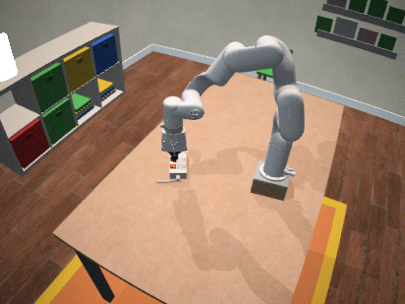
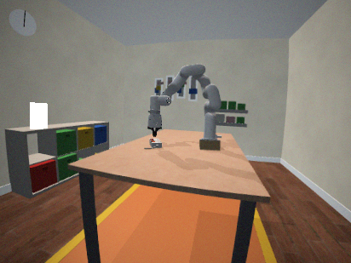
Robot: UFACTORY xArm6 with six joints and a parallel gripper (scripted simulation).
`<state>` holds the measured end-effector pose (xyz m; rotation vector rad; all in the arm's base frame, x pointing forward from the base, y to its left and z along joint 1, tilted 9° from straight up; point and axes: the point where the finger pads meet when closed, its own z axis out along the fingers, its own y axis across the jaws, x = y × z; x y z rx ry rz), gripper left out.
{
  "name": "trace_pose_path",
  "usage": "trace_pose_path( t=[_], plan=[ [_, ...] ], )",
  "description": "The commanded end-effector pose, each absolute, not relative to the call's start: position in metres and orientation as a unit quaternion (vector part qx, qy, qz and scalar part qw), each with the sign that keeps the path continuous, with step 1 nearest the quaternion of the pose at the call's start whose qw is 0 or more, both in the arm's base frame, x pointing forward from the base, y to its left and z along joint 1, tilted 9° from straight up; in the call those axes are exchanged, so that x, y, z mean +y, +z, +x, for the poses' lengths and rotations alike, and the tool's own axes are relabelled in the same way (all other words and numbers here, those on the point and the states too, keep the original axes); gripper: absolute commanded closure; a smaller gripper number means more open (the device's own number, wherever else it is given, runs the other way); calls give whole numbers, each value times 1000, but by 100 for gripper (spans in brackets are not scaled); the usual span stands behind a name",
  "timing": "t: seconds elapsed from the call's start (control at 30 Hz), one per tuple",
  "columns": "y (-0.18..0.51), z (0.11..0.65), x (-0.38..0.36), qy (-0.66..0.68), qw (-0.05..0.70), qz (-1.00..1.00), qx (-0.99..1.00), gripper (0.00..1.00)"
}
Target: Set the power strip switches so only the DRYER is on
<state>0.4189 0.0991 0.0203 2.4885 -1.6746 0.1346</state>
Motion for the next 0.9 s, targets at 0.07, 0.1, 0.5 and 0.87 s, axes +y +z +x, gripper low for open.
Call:
trace_pose_path(
  t=[0.07, 0.1, 0.5, 0.87],
  plan=[
    [22, 420, 100, 46, 68, 827, -556, 100],
    [22, 420, 100, 46, 68, 827, -556, 100],
    [22, 420, 100, 46, 68, 827, -556, 0],
    [43, 420, 103, 46, 68, 827, -556, 0]
  ],
)
